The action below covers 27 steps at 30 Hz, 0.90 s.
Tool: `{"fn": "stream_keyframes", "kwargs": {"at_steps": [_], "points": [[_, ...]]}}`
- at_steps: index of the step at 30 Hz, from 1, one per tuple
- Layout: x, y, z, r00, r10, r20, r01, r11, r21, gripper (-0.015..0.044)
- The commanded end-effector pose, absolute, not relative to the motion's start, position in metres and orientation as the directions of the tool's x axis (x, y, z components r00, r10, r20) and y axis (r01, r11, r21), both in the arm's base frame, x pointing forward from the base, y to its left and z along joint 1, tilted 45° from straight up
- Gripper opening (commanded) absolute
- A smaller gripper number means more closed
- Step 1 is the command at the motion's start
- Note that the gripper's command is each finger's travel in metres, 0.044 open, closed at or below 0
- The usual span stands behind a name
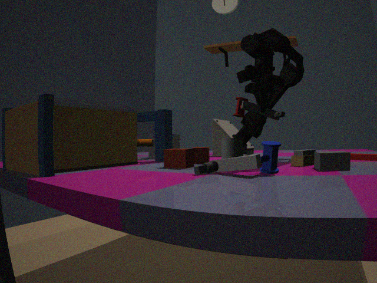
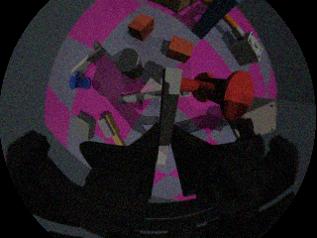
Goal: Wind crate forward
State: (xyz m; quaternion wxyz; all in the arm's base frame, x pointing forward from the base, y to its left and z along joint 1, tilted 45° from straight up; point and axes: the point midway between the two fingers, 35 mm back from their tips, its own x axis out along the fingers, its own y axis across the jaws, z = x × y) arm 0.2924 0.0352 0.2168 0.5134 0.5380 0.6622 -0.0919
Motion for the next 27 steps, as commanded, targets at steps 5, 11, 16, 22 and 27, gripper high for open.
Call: {"fn": "stream_keyframes", "kwargs": {"at_steps": [5,11,16,22,27], "points": [[0.3,-0.008,0.18,0.094,0.582,-0.808,0.768,0.475,0.431,0.0],[0.301,-0.036,0.154,0.075,0.565,-0.822,0.708,0.55,0.443,0.0],[0.296,-0.062,0.131,0.07,0.585,-0.808,0.702,0.547,0.456,0.0],[0.288,-0.084,0.111,0.068,0.605,-0.793,0.689,0.547,0.476,0.0],[0.282,-0.102,0.093,0.06,0.611,-0.789,0.618,0.598,0.51,0.0]]}}
